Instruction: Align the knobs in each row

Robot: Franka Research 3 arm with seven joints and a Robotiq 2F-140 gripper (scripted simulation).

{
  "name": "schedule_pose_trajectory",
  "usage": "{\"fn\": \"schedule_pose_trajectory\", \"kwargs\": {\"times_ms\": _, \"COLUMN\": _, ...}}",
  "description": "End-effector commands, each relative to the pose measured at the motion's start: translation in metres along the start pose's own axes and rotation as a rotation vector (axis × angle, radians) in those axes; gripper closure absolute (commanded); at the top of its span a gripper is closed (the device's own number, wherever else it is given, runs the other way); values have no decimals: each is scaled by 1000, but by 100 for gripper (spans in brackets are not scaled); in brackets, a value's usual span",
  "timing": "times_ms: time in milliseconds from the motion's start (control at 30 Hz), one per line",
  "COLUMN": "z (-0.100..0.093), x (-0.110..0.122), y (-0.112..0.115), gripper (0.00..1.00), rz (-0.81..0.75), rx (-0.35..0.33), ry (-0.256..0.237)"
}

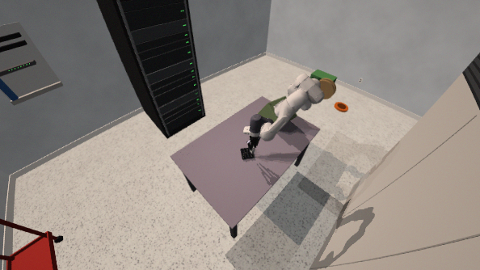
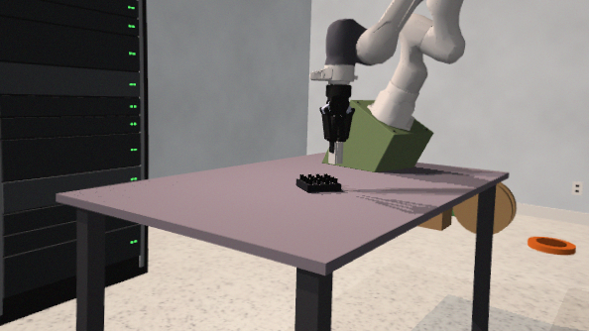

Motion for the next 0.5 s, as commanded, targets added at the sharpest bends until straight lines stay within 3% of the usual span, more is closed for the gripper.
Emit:
{"fn": "schedule_pose_trajectory", "kwargs": {"times_ms": 0, "z": -1, "x": 0, "y": 2, "gripper": 88, "rz": 155, "rx": 8, "ry": 14}}
{"fn": "schedule_pose_trajectory", "kwargs": {"times_ms": 467, "z": -3, "x": 0, "y": 2, "gripper": 88, "rz": 354, "rx": 9, "ry": 13}}
Point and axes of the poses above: the point where the finger pads meet when closed, its own z axis out along the fingers, its own x axis across the jaws, y = z × x, the point moved 8 cm from there along -z, back along the fingers, and after that the axes turned 4 degrees about -z, right-handed, at the moved point
